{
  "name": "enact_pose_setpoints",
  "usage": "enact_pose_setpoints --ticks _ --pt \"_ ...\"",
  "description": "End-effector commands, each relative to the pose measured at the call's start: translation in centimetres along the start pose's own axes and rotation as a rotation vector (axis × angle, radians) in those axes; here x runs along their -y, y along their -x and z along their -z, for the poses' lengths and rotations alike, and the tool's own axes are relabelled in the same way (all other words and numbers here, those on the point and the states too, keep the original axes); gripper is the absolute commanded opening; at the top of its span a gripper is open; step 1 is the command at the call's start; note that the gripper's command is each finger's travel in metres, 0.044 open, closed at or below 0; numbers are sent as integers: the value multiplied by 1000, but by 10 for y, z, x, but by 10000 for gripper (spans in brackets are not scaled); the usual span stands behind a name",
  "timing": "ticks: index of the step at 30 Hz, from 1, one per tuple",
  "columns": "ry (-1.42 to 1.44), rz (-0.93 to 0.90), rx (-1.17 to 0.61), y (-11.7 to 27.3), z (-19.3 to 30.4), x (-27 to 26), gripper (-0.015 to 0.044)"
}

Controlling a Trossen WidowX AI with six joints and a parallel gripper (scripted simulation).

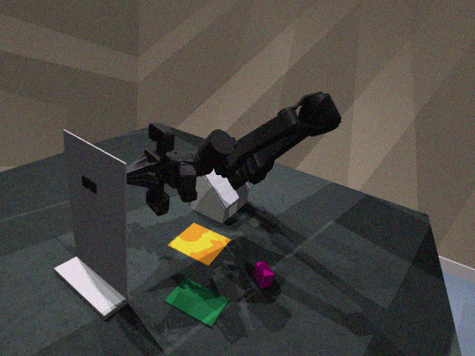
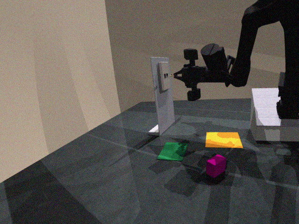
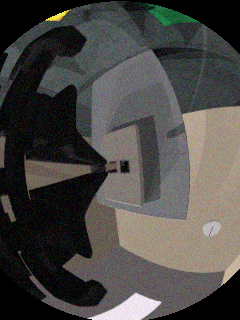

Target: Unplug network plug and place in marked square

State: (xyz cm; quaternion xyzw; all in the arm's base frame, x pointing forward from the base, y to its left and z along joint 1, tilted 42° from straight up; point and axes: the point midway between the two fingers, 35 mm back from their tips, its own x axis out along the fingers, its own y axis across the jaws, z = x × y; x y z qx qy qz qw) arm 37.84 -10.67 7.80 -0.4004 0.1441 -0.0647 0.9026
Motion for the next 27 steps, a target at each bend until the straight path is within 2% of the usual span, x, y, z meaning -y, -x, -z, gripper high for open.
enact_pose_setpoints --ticks 1,27 --pt "3 -6 4 4 1 -1 0" --pt "3 -6 3 19 8 -1 0"
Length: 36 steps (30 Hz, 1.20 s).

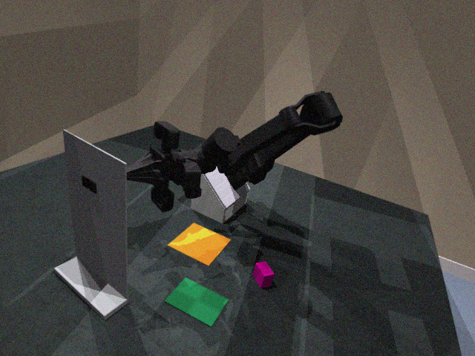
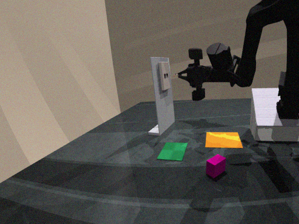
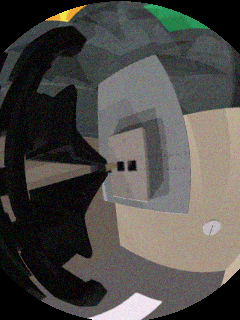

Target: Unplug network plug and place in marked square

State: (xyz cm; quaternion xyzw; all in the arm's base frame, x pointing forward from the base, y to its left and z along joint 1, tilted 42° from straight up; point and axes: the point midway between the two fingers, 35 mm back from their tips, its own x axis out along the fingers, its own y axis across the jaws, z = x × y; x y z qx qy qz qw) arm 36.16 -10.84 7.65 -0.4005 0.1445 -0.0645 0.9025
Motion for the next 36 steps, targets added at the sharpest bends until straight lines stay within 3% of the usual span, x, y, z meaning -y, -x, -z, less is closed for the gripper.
enact_pose_setpoints --ticks 1,36 --pt "3 -6 4 4 1 -1 0" --pt "3 -3 0 19 6 22 0"
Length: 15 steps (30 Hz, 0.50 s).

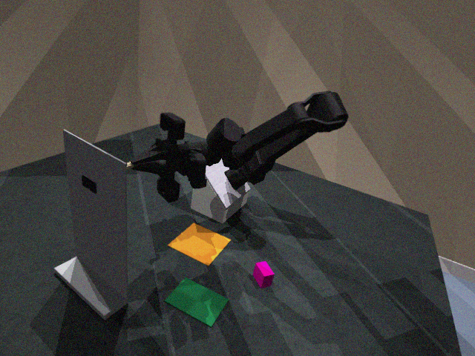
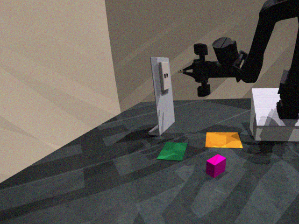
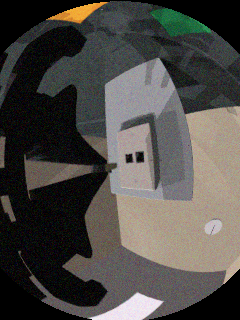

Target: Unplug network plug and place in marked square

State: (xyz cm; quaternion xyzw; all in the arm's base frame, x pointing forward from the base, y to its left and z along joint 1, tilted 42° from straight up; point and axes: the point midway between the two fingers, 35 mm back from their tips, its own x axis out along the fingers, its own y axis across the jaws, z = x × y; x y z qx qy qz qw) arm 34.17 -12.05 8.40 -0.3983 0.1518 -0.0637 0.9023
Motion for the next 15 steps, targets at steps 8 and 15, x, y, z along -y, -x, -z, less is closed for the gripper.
enact_pose_setpoints --ticks 8,15 --pt "7 3 13 7 -4 25 0" --pt "8 2 14 15 -5 39 0"
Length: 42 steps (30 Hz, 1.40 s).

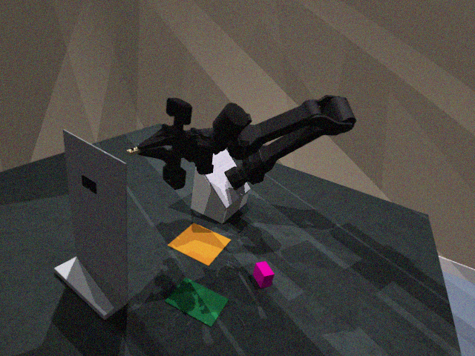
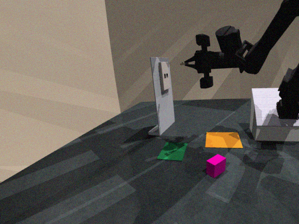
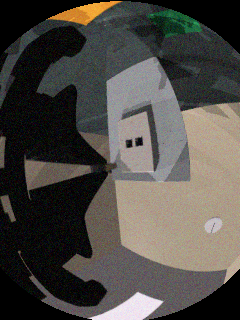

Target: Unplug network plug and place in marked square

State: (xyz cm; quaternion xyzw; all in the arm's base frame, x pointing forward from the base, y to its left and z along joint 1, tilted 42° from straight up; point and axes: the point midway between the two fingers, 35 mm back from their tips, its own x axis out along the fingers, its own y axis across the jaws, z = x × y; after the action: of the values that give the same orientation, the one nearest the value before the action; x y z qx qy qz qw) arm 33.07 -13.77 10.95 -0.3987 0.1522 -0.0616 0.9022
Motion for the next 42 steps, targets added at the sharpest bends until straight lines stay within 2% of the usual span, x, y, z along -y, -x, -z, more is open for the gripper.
enact_pose_setpoints --ticks 1,8,25,42 --pt "7 5 13 4 -4 10 0" --pt "-2 -21 9 7 -6 10 0" --pt "-91 -321 -54 22 -22 -54 0" --pt "-146 -615 -152 62 -34 -111 0"
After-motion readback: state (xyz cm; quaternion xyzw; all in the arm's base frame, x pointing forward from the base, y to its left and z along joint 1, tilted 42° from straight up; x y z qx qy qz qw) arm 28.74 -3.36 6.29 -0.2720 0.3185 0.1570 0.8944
